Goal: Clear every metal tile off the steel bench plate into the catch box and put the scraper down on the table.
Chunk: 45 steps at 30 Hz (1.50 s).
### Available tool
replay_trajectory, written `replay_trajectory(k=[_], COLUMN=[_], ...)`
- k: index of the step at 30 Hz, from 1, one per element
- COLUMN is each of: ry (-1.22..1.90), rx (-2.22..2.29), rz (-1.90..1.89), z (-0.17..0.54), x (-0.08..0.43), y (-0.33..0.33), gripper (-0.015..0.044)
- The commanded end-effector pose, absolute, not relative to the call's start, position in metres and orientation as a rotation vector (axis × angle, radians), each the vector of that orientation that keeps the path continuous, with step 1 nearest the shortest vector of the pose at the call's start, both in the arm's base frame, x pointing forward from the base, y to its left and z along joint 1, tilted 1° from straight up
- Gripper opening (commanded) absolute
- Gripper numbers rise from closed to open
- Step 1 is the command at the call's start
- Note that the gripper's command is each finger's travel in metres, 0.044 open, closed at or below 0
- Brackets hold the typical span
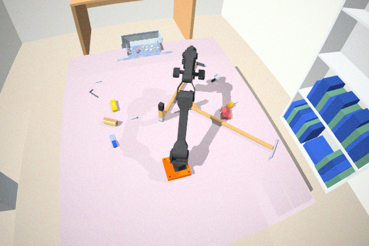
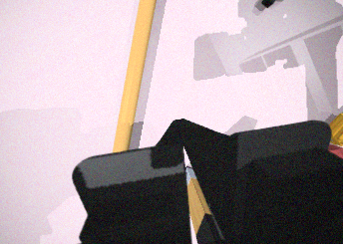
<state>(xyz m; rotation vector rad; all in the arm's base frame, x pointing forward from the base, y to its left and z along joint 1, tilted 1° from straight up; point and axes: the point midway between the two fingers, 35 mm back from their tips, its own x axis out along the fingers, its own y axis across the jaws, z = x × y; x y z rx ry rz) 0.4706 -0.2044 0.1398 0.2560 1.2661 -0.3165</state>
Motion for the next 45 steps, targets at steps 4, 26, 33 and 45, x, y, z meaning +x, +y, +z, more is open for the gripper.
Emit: replay_trajectory(k=[4, 26, 33, 45], ry=[1.273, 1.293, 1.3, 1.307], rx=[0.264, 0.278, 0.282, 0.288], rz=[-0.326, -0.327, -0.328, -0.328], z=[0.125, 0.067, 0.049, 0.026], x=[0.473, 0.48, 0.48, 0.479], y=[-0.206, -0.207, -0.207, -0.206], gripper=[0.0, 0.0, 0.0, 0.0])
